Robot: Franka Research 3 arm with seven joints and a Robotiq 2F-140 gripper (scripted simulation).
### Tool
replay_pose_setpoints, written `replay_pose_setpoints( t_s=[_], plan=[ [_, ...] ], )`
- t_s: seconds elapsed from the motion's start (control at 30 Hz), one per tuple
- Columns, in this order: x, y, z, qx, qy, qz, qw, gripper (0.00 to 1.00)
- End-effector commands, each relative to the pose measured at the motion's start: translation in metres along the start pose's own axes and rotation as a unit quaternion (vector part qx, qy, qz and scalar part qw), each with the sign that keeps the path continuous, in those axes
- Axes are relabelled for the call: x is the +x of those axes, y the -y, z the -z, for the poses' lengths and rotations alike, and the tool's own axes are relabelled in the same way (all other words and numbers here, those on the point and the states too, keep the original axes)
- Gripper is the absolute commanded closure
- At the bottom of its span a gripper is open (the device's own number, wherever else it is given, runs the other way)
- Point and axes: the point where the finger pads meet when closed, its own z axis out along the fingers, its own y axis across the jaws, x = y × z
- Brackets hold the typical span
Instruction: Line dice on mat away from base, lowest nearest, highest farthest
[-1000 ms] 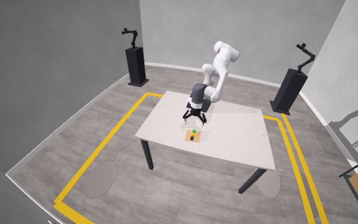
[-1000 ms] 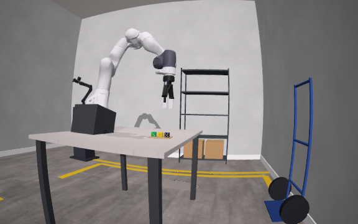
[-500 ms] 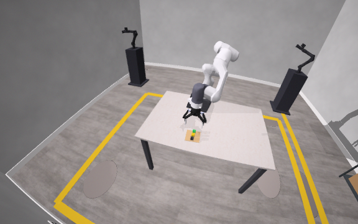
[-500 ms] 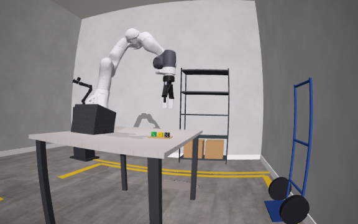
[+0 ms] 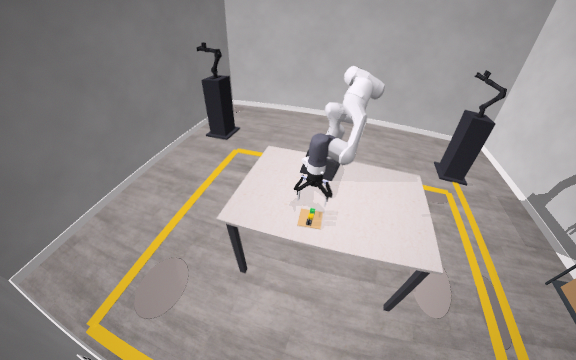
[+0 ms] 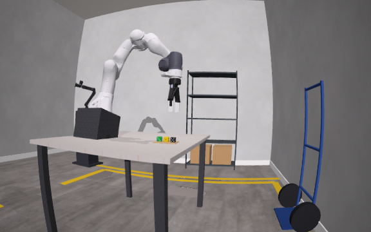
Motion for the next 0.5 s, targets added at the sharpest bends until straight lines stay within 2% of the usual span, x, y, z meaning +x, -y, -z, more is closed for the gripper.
replay_pose_setpoints(
  t_s=[0.0, 0.47],
  plan=[
    [0.0011, -0.0002, 0.0001, 0.000, -0.001, -0.001, 1.000, 0.00],
    [0.0011, -0.0002, 0.0001, 0.000, -0.001, -0.001, 1.000, 0.00]
  ],
)
